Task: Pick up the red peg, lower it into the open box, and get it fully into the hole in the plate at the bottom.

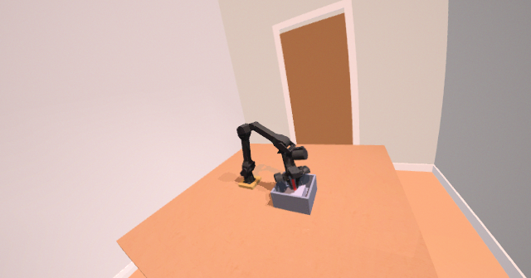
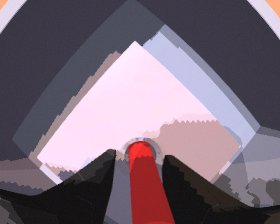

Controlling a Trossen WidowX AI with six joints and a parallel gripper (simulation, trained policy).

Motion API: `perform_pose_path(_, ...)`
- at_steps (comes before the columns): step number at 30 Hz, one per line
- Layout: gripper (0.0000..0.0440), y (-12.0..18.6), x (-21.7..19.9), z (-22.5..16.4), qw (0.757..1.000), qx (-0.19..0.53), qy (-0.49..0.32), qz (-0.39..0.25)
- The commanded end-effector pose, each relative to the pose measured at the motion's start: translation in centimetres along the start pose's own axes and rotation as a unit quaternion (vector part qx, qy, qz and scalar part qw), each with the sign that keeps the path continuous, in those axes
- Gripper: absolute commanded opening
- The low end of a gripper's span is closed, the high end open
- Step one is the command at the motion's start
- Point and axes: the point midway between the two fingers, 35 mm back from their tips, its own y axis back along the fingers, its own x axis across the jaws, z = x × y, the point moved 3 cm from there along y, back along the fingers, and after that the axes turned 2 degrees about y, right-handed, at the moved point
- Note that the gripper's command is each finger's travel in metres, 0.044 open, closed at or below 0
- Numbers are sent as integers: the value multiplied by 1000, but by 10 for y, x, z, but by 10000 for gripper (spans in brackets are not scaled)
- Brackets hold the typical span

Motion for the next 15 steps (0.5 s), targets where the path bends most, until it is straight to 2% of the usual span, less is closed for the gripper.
perform_pose_path(1, 150, -1, -4, 7, 1000, 3, 7, -8)
perform_pose_path(8, 203, 11, 7, 25, 1000, 5, 17, 7)
perform_pose_path(10, 242, 13, 10, 29, 1000, 9, 16, 8)
perform_pose_path(15, 372, 18, 20, 38, 999, 24, 17, 17)
